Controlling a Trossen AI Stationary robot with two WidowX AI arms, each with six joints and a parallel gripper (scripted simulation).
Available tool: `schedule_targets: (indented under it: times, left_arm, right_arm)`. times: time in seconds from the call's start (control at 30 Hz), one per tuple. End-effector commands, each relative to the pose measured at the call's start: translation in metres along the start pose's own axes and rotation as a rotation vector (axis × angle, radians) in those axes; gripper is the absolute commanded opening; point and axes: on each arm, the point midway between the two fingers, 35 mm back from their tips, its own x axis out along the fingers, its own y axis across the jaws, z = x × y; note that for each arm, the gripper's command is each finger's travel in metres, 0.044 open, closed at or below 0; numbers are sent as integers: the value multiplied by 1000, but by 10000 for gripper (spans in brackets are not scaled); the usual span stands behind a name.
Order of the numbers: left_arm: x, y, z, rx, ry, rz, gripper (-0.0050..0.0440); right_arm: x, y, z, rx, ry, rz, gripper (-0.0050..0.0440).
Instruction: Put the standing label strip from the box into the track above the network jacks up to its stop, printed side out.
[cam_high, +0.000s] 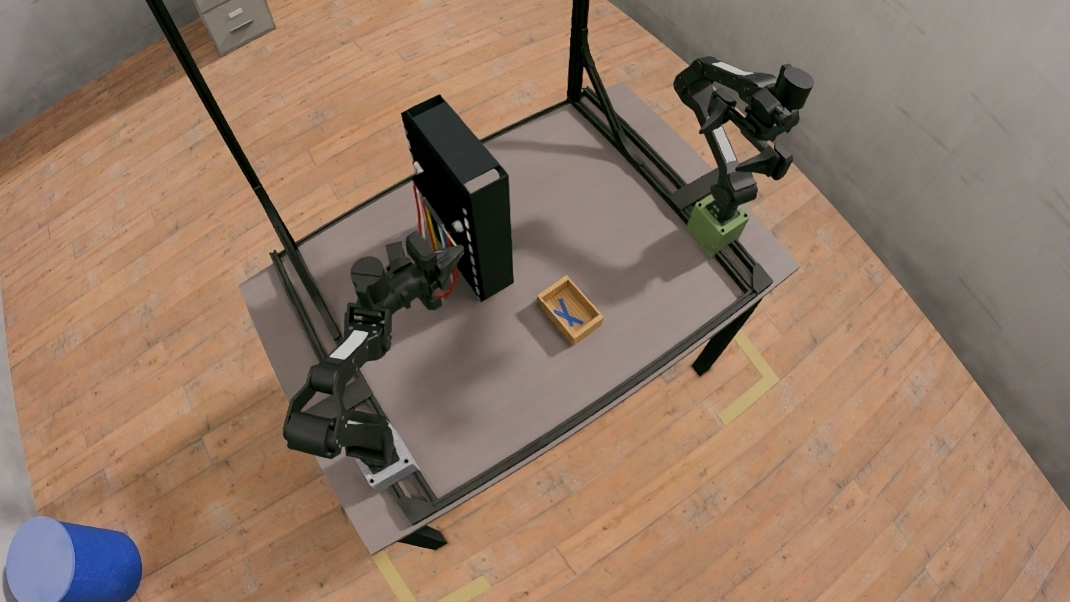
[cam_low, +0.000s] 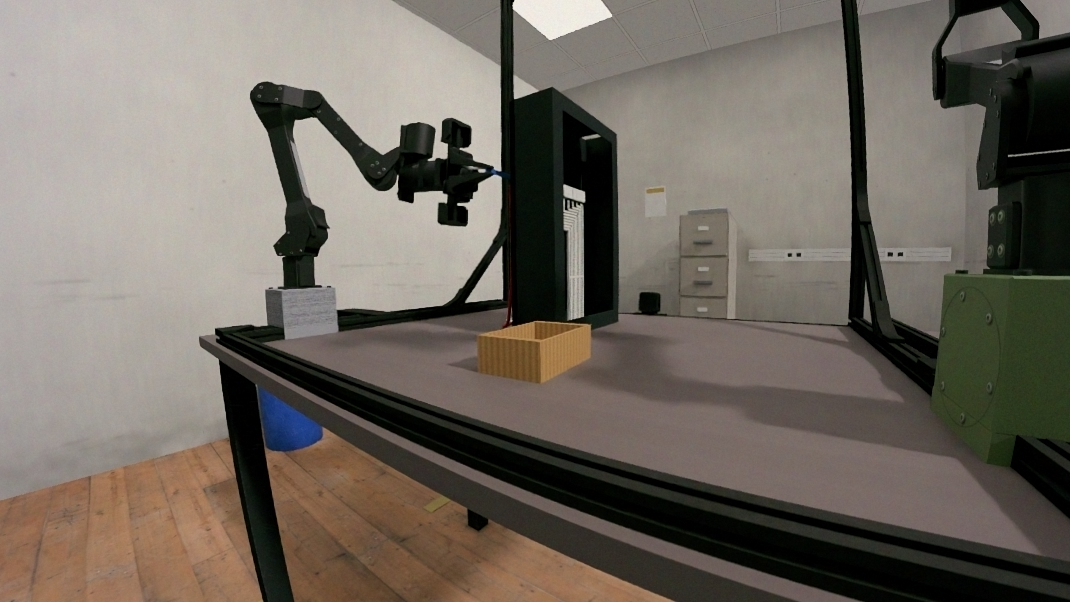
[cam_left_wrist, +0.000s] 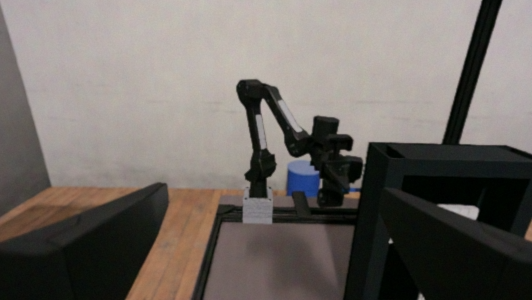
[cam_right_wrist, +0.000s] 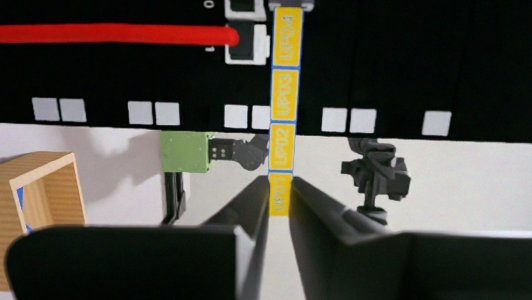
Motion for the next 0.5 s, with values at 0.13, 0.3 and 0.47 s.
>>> schedule_targets:
  times: [0.13, 0.3, 0.47]
  left_arm:
    - [0, 0, 3, 5, 0, -2, 440]
    - [0, 0, 3, 5, 0, -2, 440]
    - [0, 0, 3, 5, 0, -2, 440]
  right_arm:
    - [-1, -2, 2, 5, 0, -5, -50]
    - [-1, -2, 1, 5, 0, -5, -50]
    - [-1, -2, 0, 5, 0, -5, -50]
